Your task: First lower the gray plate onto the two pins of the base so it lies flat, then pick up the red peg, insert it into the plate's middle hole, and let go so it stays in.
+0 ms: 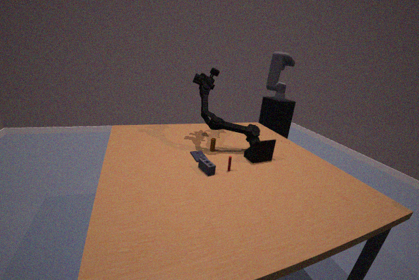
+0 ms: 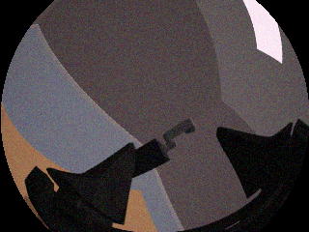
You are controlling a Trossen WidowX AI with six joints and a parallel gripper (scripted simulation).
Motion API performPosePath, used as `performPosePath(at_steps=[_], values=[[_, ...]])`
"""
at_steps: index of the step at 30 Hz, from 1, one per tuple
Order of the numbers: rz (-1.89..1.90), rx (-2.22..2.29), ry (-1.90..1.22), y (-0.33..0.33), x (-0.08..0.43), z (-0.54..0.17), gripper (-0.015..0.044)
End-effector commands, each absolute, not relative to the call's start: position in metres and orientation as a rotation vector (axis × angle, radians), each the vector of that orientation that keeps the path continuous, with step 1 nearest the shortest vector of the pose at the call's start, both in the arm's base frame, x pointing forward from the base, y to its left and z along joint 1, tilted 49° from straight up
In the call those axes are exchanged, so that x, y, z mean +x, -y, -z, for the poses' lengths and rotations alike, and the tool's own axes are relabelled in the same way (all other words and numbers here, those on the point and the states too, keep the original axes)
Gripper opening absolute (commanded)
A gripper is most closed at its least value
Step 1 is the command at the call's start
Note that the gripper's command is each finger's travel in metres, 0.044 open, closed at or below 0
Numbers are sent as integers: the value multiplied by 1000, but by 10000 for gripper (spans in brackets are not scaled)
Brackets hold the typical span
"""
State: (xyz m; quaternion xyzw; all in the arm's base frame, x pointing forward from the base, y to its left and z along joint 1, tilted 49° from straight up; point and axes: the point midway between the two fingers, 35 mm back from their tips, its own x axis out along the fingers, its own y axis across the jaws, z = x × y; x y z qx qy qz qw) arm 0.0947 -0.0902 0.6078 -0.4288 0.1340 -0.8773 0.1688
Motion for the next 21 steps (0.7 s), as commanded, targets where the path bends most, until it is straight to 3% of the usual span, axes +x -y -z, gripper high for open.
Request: performPosePath(at_steps=[1, 6, 11, 21], values=[[2494, -1219, -381, 90, 95, -608, 426], [2680, -1138, -388, 82, 44, -613, 440], [2893, -974, -204, 59, -16, -615, 440], [3394, -643, 424, -55, -131, -587, 440]])
